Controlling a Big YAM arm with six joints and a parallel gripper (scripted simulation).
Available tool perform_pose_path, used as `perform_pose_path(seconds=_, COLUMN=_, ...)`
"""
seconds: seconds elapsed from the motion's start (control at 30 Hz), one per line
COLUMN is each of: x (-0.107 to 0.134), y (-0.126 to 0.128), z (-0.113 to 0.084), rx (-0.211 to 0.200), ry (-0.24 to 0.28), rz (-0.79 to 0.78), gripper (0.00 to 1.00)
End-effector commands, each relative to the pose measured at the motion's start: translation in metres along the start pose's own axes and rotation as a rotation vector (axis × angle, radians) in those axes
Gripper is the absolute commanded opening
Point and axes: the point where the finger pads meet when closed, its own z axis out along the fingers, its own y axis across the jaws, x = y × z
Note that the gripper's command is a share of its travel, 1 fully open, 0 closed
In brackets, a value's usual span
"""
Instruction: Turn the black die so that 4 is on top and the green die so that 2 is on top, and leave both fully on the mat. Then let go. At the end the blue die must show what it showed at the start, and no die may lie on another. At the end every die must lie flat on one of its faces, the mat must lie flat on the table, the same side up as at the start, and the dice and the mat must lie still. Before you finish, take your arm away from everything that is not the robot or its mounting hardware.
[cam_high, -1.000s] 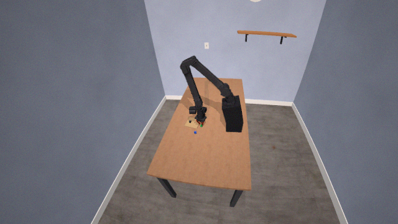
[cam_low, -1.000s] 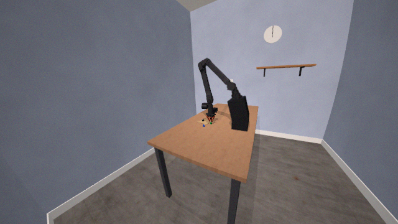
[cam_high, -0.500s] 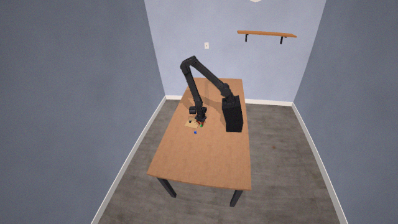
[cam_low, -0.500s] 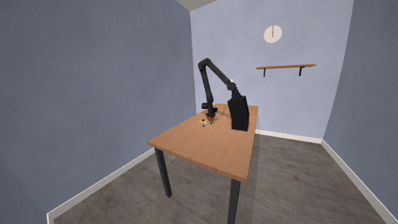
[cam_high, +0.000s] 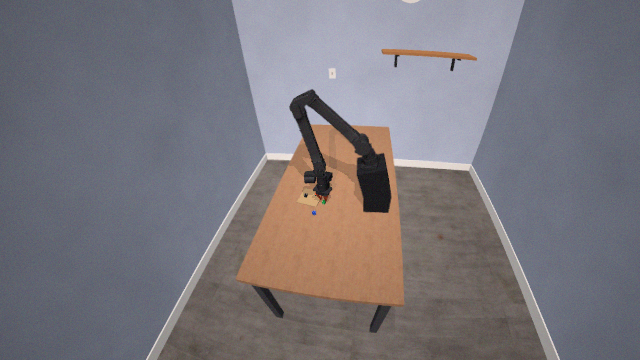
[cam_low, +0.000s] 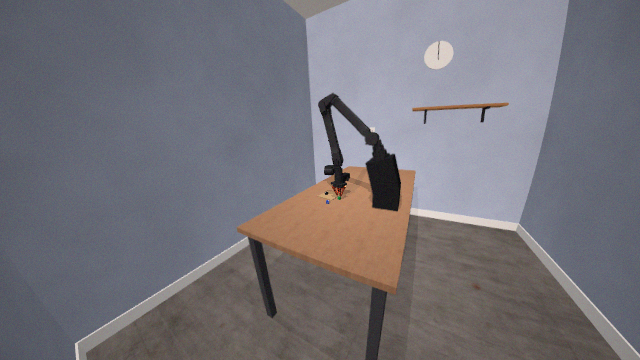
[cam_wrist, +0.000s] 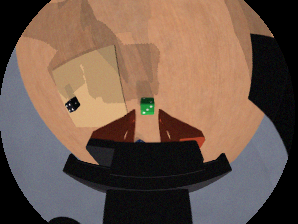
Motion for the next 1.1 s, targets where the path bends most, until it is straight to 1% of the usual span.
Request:
perform_pose_path(seconds=0.0, x=0.0015, y=-0.0002, z=-0.0018, rx=0.002, ry=-0.005, rz=0.005, gripper=0.33)
perform_pose_path(seconds=1.07, x=0.0001, y=-0.0036, z=-0.0015, rx=0.002, ry=-0.005, rz=0.005, gripper=0.33)
